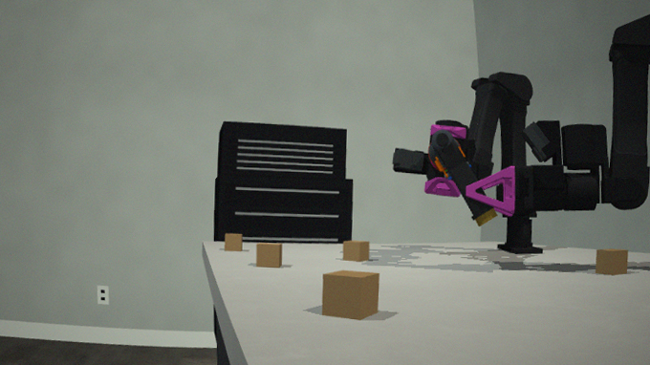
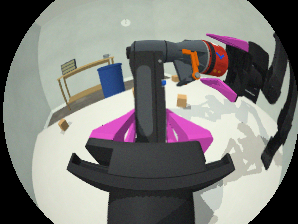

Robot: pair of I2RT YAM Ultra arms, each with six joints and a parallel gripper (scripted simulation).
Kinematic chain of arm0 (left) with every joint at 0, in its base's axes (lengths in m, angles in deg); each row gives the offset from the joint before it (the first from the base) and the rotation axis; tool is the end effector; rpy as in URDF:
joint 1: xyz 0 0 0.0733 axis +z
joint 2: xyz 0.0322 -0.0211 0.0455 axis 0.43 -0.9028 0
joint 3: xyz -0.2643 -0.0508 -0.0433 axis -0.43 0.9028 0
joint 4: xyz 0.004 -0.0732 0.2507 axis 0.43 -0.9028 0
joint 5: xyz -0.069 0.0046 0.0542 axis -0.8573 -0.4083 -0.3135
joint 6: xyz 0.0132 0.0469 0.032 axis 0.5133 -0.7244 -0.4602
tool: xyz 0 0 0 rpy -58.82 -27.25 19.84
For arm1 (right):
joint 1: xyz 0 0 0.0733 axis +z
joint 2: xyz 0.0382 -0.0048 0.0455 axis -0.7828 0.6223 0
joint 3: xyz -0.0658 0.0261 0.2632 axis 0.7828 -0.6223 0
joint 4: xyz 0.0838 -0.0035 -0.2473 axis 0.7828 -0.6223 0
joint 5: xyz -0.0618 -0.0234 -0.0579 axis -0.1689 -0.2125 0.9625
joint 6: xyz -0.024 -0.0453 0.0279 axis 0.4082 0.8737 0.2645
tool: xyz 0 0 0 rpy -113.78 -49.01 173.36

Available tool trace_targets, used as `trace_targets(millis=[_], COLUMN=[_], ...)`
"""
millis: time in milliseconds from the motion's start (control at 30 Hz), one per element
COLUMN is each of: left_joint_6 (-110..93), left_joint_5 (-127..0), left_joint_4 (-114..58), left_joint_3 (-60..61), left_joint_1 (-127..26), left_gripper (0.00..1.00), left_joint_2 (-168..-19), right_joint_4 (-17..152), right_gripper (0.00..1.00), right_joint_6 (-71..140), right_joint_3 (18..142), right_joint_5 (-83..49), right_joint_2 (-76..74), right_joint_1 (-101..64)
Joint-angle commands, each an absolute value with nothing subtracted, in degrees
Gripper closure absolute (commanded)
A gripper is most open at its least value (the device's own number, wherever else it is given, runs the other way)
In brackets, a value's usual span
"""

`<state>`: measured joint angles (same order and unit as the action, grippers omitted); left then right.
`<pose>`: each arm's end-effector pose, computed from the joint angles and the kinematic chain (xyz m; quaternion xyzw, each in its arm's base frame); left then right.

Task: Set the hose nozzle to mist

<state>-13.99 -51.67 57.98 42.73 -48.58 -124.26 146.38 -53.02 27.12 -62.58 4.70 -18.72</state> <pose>0.3030 -0.1209 0.1188 0.1084 0.7033 -0.0614 0.6999 0.1994 0.1676 0.1806 0.0115 0.6886 0.7203 0.0825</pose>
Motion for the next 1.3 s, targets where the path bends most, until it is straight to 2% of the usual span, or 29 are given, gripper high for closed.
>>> trace_targets(millis=[0,1267], left_joint_6=[-13.4,-13.4], left_joint_5=[-51.7,-51.7], left_joint_4=[64.3,64.3], left_joint_3=[40.3,40.3], left_joint_1=[-48.9,-48.9], left_gripper=[0.65,0.65], left_joint_2=[-122.2,-122.2], right_joint_4=[148.5,153.7], right_gripper=[0.12,0.12], right_joint_6=[-52.6,-56.1], right_joint_3=[28.1,17.7], right_joint_5=[-62.3,-81.2], right_joint_2=[4.5,-3.6], right_joint_1=[-18.7,-38.1])
